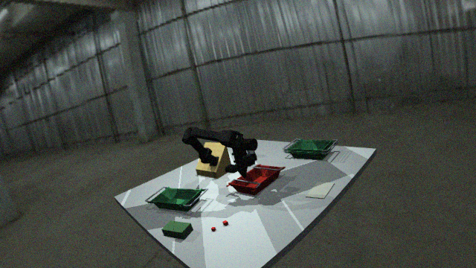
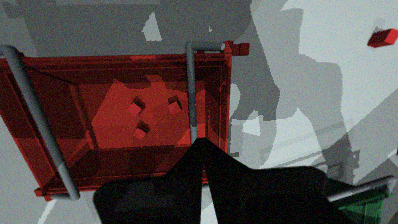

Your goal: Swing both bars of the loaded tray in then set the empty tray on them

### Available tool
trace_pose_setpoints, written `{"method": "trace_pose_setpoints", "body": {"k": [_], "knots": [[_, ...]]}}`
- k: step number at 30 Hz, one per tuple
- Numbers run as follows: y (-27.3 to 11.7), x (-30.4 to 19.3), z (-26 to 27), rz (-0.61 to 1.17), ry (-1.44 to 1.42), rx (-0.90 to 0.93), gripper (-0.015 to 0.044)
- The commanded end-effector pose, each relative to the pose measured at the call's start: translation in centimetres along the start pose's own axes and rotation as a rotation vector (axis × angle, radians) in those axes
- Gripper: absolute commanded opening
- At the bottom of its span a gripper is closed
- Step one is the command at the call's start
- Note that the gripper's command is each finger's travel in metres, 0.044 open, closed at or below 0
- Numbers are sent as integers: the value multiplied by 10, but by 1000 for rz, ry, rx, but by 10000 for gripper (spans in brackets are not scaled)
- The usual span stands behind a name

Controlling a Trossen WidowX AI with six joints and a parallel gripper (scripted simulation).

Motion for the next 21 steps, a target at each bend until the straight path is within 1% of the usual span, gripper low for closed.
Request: {"method": "trace_pose_setpoints", "body": {"k": [1, 20, 21], "knots": [[0, 0, 0, 0, 0, 0, 0], [0, 0, 0, 0, 0, 0, 0], [0, 0, 0, 0, 0, 0, 26]]}}
Point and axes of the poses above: the point midway between the two fingers, 35 mm back from their tips, its own y axis out along the fingers, its own z axis across the jaws, x = y × z, the point moved 2 cm from there along -y, back along the fingers, and after that the axes turned 8 degrees about -y, right-handed, at the moved point
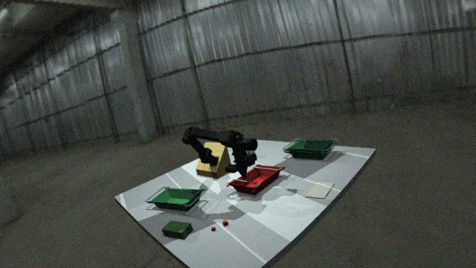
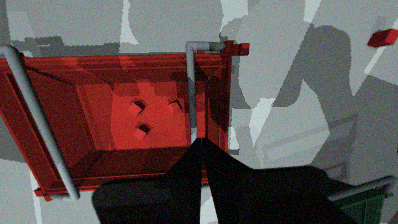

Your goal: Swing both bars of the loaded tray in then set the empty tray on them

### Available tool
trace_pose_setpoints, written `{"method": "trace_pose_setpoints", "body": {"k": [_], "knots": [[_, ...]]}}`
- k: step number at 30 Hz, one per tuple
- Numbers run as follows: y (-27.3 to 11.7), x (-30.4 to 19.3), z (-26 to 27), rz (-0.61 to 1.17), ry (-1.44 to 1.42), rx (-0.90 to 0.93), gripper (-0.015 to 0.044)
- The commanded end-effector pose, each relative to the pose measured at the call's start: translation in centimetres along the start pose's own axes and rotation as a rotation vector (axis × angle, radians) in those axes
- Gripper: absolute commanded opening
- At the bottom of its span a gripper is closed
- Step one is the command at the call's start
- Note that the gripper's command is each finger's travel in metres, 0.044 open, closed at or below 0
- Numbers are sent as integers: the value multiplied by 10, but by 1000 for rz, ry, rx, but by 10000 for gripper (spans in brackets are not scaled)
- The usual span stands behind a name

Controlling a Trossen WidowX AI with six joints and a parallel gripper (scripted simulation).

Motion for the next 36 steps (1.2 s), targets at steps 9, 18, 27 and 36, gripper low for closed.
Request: {"method": "trace_pose_setpoints", "body": {"k": [9, 18, 27, 36], "knots": [[-22, 2, 1, -5, -33, 0, 263], [-46, -14, -22, 15, 66, 24, 440], [-5, -126, -127, 104, 1064, 131, 440], [2, -253, -162, 110, 2051, 98, 440]]}}
Point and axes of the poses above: the point midway between the two fingers, 35 mm back from their tips, its own y axis out along the fingers, its own z axis across the jaws, x = y × z, the point moved 2 cm from there along -y, back along the fingers, and after that the axes turned 8 degrees about -y, right-handed, at the moved point
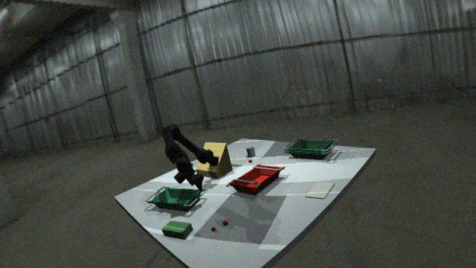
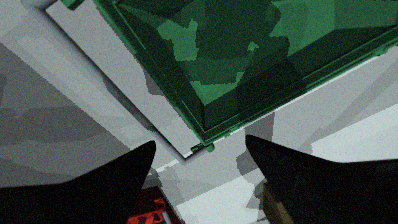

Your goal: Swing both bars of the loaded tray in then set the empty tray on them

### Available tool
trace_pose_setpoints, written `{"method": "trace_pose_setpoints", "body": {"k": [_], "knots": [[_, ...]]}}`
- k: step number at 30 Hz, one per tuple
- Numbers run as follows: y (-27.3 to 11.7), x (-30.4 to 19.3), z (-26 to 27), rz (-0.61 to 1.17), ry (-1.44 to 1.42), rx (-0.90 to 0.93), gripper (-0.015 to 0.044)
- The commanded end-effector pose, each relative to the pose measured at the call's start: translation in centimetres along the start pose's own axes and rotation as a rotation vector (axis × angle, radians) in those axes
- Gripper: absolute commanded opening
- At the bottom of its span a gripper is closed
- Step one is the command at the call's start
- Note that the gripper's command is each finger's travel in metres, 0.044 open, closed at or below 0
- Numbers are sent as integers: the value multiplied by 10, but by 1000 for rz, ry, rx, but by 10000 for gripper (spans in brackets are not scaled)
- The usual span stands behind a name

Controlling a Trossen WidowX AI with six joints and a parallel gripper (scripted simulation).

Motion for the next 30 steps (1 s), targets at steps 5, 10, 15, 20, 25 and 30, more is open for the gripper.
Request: {"method": "trace_pose_setpoints", "body": {"k": [5, 10, 15, 20, 25, 30], "knots": [[-10, 12, -96, -97, 809, 68, 440], [-15, 8, -121, -149, 1052, 103, 440], [-15, 8, -121, -149, 1052, 103, 440], [-8, 10, -120, -149, 1052, 103, 440], [15, 16, -118, -148, 1052, 102, 440], [39, 20, -117, -149, 1051, 101, 440]]}}
Point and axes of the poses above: the point midway between the two fingers, 35 mm back from their tips, its own y axis out along the fingers, its own z axis across the jaws, x = y × z, the point moved 2 cm from there along -y, back along the fingers, and after that the axes turned 8 degrees about -y, right-handed, at the moved point
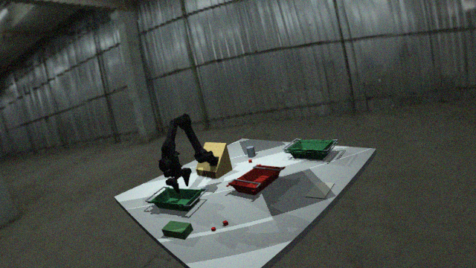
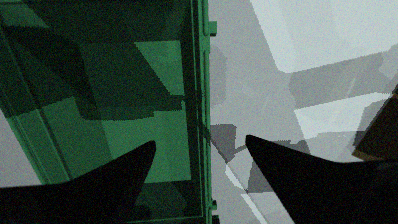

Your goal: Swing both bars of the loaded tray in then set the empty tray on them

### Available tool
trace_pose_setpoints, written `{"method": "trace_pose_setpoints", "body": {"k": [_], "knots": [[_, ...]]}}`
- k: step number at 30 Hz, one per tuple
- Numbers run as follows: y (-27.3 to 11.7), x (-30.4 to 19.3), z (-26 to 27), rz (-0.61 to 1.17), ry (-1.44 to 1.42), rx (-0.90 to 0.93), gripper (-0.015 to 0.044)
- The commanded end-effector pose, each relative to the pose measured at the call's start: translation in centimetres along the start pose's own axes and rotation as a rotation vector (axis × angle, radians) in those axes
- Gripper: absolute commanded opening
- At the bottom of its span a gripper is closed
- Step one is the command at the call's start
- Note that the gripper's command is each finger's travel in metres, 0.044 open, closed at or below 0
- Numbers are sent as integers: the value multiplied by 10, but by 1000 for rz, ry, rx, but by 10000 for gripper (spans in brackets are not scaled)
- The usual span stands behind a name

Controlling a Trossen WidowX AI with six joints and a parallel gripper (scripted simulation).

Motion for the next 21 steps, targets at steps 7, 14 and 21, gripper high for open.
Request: {"method": "trace_pose_setpoints", "body": {"k": [7, 14, 21], "knots": [[45, 0, -7, 2, -8, -10, 440], [46, 0, -7, 2, -8, -10, 440], [46, 0, -7, 2, -8, -10, 367]]}}
Point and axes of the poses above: the point midway between the two fingers, 35 mm back from their tips, its own y axis out along the fingers, its own z axis across the jaws, x = y × z, the point moved 2 cm from there along -y, back along the fingers, and after that the axes turned 8 degrees about -y, right-handed, at the moved point
